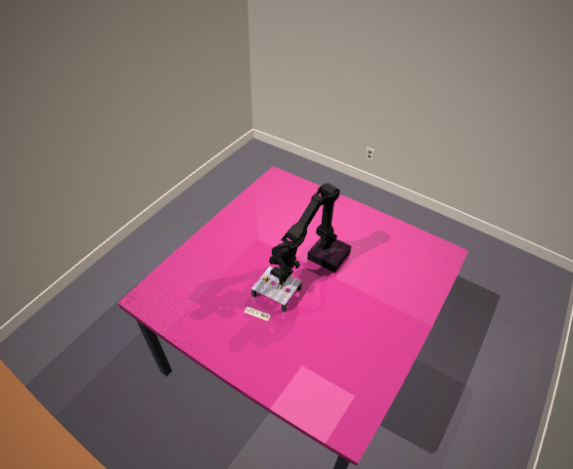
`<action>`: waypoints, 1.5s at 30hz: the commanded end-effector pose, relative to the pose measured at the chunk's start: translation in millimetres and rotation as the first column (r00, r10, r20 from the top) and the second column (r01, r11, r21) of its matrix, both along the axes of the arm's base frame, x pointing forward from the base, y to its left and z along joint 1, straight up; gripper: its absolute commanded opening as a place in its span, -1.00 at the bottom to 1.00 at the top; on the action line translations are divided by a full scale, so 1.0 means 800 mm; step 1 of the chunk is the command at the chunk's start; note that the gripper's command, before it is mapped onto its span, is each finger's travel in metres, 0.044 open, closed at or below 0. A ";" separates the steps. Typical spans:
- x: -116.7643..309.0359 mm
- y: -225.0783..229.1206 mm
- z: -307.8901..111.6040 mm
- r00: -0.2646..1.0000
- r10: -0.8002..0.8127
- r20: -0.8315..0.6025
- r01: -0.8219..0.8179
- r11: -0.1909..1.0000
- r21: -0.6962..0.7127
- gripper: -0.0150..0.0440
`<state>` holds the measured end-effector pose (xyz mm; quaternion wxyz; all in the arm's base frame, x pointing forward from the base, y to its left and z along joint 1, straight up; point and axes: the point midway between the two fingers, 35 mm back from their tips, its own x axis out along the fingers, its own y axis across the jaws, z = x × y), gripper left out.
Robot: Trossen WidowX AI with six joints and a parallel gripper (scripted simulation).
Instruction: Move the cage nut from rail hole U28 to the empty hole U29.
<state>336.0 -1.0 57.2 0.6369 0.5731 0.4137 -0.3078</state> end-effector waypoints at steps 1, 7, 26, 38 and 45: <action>-0.001 0.001 -0.001 1.000 0.006 0.003 -0.006 1.000 0.001 -0.36; -0.001 0.000 -0.001 1.000 0.006 0.010 -0.006 1.000 0.003 -0.36; -0.002 0.000 -0.001 1.000 0.006 0.029 -0.006 1.000 0.006 -0.36; -0.001 0.000 -0.001 0.999 0.005 0.042 -0.006 1.000 0.008 -0.36; 0.000 0.001 0.000 0.999 0.005 0.039 -0.005 1.000 0.008 -0.36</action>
